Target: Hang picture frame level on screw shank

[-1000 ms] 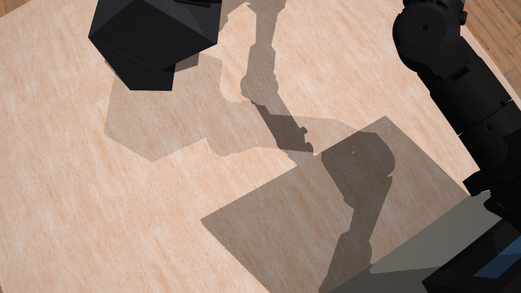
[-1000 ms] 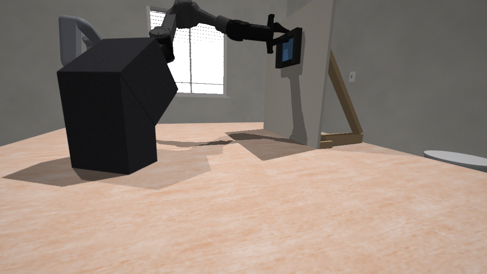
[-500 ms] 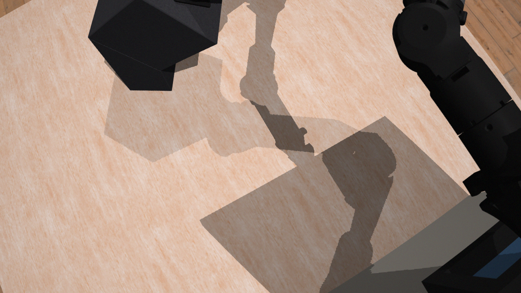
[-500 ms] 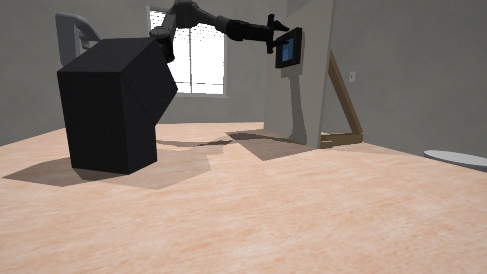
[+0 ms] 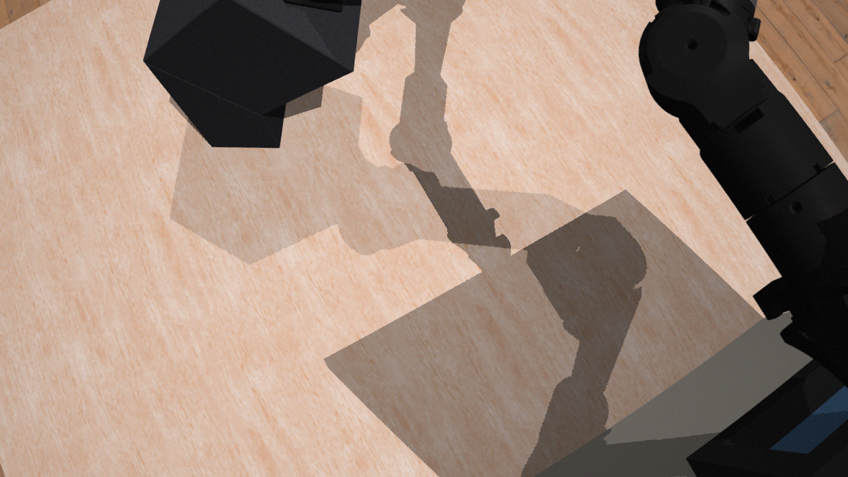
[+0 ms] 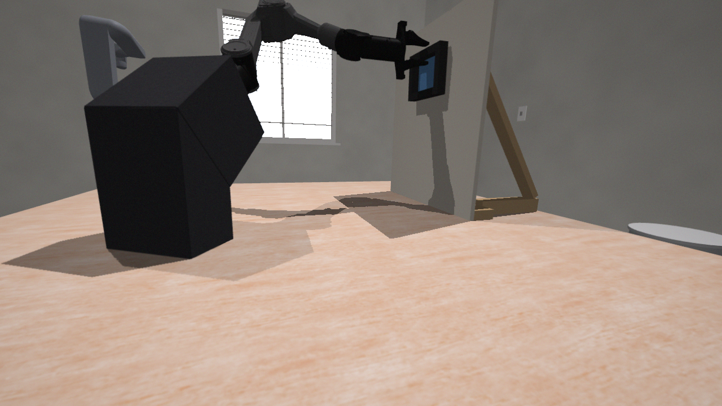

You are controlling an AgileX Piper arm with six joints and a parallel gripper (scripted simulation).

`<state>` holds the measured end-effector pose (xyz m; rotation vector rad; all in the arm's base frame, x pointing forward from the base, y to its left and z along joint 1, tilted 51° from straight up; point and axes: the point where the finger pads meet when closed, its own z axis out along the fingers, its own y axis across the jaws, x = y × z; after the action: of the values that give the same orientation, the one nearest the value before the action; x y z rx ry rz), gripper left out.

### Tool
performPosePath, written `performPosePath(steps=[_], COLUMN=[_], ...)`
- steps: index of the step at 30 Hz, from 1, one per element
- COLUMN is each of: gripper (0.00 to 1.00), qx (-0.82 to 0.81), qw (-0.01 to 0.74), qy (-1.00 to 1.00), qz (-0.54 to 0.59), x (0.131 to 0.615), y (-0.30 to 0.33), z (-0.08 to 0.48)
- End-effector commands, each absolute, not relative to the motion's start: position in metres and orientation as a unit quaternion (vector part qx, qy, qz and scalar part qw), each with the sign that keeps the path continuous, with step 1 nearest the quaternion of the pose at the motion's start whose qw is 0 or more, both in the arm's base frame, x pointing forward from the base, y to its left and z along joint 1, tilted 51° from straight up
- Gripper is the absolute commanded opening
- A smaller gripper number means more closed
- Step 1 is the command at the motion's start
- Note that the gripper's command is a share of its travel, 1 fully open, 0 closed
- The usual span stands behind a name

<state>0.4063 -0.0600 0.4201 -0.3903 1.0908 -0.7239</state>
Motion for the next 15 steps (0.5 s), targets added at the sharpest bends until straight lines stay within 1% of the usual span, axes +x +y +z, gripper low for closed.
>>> performPosePath(steps=[1, 15], gripper=[0.63, 0.63], qx=[-0.180, -0.180], qw=[0.776, 0.776], qy=[0.503, 0.503], qz=[-0.335, -0.335], x=[0.4060, 0.4024], y=[-0.0607, -0.0602], z=[0.4207, 0.4198])
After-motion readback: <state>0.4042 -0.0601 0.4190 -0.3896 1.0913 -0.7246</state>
